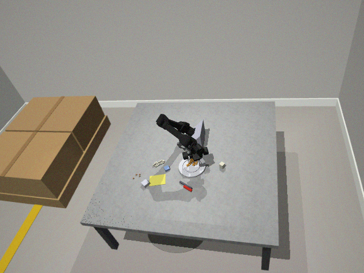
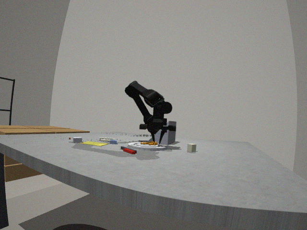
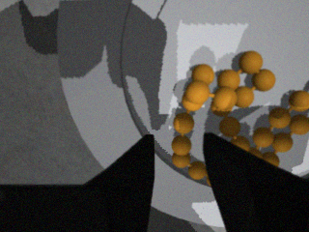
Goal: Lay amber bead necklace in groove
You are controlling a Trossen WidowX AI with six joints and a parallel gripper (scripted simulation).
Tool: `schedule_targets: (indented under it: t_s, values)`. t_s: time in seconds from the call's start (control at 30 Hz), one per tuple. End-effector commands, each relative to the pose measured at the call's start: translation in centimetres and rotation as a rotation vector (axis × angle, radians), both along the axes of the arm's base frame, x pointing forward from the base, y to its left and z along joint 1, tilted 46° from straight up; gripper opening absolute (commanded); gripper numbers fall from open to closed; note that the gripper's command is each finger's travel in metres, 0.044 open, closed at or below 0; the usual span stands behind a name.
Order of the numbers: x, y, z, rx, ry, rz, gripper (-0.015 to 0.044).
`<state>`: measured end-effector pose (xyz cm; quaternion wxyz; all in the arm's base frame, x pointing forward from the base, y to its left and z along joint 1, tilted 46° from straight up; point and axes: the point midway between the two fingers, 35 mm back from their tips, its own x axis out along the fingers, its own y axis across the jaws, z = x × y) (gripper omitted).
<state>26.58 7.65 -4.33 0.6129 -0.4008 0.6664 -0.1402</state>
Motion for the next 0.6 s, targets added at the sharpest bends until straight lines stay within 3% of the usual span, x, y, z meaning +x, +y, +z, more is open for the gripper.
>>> schedule_targets:
  t_s: [0.0,0.13,0.57]
  values:
    - [0.0,0.0,0.0,0.0,0.0,0.0,0.0094]
    - [0.0,0.0,0.0,0.0,0.0,0.0,0.0]
    - [0.0,0.0,0.0,0.0,0.0,0.0,0.0]
